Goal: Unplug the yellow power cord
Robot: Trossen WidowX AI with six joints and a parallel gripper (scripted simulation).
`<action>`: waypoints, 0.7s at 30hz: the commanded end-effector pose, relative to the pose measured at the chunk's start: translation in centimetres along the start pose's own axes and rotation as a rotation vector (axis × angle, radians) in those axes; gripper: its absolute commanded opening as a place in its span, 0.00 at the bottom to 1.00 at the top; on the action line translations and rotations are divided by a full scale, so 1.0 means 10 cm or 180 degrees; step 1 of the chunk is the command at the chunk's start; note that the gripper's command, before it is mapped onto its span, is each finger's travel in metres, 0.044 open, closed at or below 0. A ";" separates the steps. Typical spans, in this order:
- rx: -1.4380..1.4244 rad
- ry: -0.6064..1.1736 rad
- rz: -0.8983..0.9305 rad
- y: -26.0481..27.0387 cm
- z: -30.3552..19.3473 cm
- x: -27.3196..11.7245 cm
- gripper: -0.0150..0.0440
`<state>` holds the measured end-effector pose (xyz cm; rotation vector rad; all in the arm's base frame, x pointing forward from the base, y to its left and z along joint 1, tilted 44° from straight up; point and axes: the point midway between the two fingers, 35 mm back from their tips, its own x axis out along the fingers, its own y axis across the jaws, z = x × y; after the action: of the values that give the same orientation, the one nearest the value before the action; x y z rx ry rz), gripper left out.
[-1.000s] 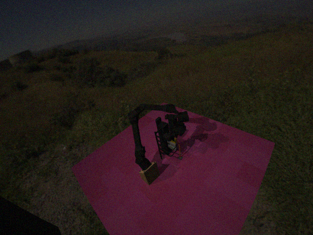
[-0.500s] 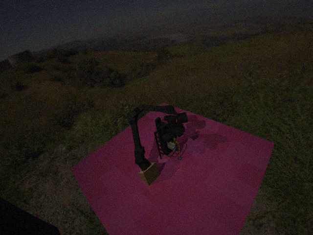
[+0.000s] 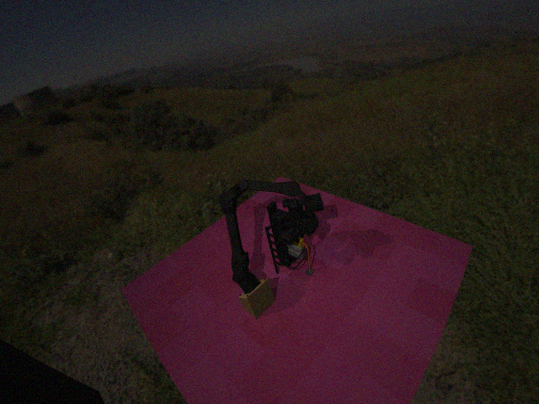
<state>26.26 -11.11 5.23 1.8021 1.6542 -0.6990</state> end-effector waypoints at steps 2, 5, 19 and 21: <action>0.0002 -0.0002 -0.0002 0.00 0.03 0.00 0.25; 0.0002 -0.0003 0.0000 0.01 0.07 -0.01 0.25; 0.0004 -0.0009 0.0005 0.02 0.29 -0.02 0.25; 0.0004 -0.0010 0.0006 0.02 0.32 -0.02 0.25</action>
<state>26.45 -11.14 4.73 1.8300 1.6968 -0.6580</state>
